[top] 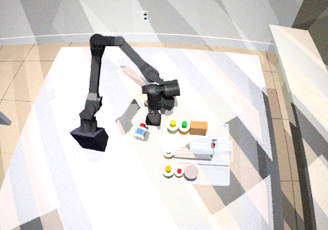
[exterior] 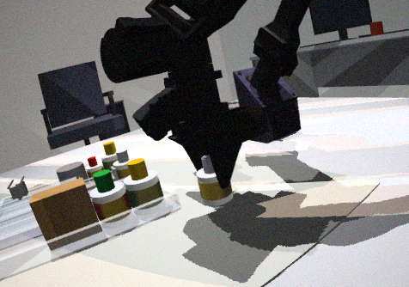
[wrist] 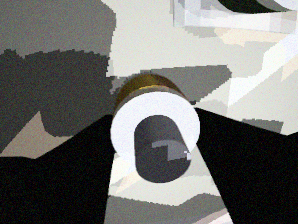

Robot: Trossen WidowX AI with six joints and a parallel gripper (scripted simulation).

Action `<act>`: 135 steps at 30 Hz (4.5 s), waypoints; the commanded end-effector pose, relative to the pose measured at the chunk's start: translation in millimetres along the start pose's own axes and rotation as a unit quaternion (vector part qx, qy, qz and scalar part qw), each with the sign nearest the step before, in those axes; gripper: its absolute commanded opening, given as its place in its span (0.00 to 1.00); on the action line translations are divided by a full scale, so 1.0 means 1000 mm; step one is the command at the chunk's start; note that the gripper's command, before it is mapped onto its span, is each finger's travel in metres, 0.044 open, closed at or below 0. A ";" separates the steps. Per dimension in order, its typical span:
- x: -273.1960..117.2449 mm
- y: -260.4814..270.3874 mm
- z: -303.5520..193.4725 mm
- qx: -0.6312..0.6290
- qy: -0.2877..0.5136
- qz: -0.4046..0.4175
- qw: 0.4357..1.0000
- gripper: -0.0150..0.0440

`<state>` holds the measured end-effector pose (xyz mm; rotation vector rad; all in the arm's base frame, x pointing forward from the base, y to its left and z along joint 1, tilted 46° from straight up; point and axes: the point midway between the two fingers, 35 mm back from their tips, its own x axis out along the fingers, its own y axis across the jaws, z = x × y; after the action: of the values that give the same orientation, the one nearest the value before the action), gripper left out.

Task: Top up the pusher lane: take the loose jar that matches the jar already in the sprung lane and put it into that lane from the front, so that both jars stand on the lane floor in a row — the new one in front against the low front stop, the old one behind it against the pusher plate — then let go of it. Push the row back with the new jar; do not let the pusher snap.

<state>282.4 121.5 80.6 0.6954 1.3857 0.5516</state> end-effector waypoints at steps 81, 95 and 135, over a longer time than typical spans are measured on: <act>-0.028 -0.187 0.030 0.005 -0.002 -0.005 1.000 0.25; -0.028 -0.187 0.037 0.004 -0.003 -0.005 1.000 0.25; -0.028 -0.187 0.055 0.004 -0.003 -0.005 1.000 0.25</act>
<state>316.6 -30.9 -35.6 0.7006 1.4088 0.5359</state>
